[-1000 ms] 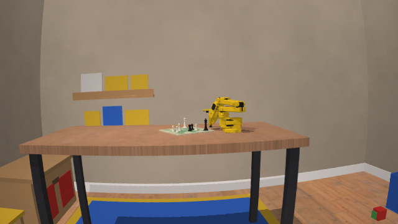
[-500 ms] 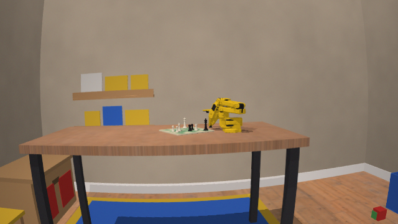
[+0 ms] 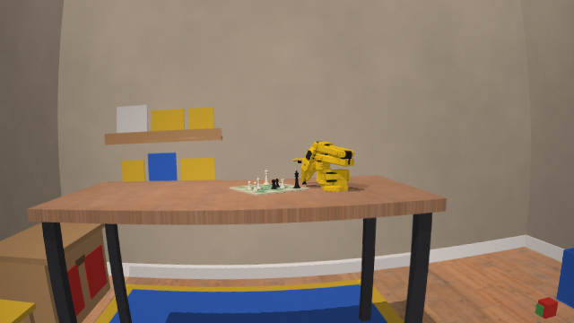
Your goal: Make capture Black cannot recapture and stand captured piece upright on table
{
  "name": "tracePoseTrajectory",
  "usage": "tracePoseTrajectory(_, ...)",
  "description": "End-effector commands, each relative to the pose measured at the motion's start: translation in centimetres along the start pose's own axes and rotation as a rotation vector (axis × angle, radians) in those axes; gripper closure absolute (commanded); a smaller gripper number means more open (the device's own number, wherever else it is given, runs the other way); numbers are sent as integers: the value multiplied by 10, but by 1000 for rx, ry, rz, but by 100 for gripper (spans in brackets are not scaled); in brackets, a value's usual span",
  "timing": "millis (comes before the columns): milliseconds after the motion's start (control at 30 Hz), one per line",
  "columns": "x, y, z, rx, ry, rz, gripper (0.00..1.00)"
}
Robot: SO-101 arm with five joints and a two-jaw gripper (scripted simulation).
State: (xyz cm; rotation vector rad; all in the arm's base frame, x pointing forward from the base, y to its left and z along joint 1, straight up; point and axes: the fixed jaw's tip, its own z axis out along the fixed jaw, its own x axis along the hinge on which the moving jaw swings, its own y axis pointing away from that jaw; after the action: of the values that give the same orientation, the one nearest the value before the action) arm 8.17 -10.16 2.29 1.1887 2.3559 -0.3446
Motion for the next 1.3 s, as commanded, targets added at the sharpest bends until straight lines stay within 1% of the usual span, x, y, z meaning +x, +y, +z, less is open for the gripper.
tracePoseTrajectory(0,4,1,2,-5,19,-14,100)
tracePoseTrajectory(600,7,1,9,-6,63,-15,100)
tracePoseTrajectory(1033,7,1,9,-6,64,-15,100)
tracePoseTrajectory(1267,7,1,9,-6,64,-15,97)
